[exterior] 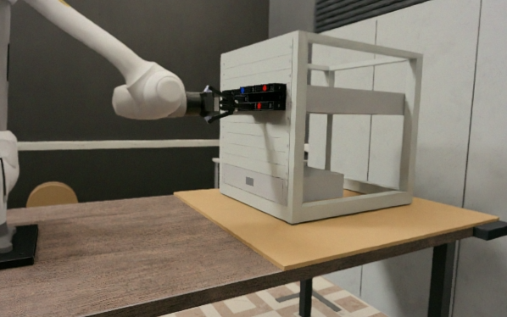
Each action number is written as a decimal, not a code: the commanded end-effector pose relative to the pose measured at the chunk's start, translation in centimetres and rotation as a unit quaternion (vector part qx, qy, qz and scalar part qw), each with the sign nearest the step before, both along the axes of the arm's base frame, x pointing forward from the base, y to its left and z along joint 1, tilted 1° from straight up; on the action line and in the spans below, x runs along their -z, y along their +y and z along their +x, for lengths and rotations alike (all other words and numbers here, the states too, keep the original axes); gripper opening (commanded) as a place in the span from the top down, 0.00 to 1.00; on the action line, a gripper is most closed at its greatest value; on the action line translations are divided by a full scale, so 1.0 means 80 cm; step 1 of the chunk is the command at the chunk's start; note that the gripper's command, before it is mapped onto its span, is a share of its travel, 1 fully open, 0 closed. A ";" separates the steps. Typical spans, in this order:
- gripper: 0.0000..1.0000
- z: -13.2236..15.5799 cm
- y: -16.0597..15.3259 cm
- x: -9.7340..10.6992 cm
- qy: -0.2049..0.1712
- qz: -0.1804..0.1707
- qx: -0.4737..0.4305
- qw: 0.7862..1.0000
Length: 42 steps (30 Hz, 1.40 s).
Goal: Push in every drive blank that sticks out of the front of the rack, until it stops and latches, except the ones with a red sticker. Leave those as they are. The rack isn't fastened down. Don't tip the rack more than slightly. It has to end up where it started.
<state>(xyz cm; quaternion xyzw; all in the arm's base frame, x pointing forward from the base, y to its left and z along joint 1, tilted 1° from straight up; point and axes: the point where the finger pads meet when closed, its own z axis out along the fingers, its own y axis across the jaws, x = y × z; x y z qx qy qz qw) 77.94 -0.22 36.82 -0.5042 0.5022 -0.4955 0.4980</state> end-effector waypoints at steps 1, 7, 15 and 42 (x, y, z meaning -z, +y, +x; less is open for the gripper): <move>0.90 0.000 0.000 -0.001 -0.001 0.000 0.000 1.000; 0.90 0.000 0.000 -0.001 -0.001 0.000 0.000 1.000; 0.90 0.011 0.000 -0.001 -0.001 0.000 0.000 1.000; 0.90 0.017 0.000 -0.001 -0.001 0.000 0.000 1.000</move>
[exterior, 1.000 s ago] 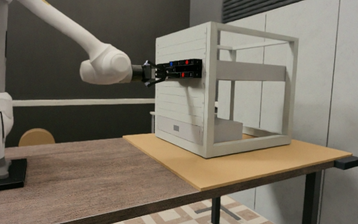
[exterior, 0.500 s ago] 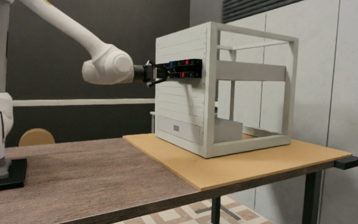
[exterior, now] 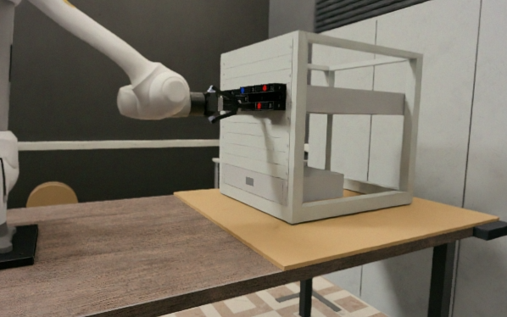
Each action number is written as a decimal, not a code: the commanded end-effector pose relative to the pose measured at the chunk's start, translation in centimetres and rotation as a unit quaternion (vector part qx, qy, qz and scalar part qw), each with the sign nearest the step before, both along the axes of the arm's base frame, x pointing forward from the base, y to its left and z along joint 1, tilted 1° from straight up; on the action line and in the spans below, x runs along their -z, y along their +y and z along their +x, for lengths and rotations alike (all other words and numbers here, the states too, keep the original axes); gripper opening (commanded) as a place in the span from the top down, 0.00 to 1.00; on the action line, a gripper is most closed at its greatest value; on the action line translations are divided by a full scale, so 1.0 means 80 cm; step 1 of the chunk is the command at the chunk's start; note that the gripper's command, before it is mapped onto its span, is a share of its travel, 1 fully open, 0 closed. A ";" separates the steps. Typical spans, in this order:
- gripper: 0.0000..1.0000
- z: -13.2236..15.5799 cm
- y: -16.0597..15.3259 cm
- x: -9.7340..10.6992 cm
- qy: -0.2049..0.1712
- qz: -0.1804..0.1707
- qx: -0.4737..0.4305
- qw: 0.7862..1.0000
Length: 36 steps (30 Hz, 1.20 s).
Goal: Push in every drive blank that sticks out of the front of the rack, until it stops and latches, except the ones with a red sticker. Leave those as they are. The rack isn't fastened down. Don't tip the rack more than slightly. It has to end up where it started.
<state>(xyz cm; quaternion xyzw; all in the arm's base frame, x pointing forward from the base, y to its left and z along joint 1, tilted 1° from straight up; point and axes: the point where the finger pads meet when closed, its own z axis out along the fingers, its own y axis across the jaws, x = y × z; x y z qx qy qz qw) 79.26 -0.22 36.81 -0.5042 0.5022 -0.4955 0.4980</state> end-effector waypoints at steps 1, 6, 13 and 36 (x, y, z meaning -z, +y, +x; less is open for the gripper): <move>0.90 0.000 0.000 -0.001 -0.001 0.000 0.000 1.000; 0.90 0.002 0.000 -0.001 -0.001 0.000 0.000 1.000; 0.90 0.004 0.000 -0.001 -0.001 0.000 0.000 1.000; 0.90 0.008 0.000 -0.001 -0.001 0.000 0.000 1.000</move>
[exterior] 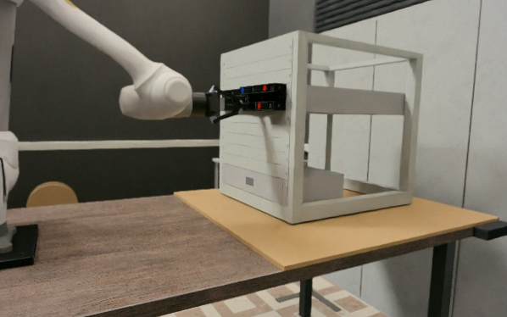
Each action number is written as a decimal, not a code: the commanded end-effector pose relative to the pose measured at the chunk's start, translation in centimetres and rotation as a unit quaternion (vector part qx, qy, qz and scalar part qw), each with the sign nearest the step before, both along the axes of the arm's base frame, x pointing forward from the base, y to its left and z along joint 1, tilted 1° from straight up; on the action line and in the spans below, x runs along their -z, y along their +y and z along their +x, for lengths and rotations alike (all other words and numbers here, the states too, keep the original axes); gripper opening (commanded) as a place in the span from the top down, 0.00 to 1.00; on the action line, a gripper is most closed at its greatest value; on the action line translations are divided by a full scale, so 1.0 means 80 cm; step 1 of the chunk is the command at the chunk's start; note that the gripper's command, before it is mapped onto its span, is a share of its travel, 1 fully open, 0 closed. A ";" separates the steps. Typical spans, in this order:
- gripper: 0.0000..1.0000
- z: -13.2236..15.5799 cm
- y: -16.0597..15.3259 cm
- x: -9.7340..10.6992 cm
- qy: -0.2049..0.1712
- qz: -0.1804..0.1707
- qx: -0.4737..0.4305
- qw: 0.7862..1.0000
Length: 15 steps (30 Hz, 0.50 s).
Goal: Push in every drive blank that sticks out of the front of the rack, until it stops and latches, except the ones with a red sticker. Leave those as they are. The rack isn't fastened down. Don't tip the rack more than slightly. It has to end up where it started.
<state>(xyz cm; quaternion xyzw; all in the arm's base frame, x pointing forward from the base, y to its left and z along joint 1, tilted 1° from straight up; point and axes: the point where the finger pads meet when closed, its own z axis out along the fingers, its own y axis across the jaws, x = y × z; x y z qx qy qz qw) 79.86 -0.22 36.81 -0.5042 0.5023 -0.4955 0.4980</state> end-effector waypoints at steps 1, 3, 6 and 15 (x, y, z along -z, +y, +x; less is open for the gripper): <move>0.90 0.000 0.000 -0.001 -0.001 0.000 0.000 1.000; 0.90 0.002 0.000 -0.001 -0.001 0.000 0.000 1.000; 0.90 0.004 0.000 -0.001 -0.001 0.000 0.000 1.000; 0.90 0.004 0.000 -0.001 -0.001 0.000 0.000 1.000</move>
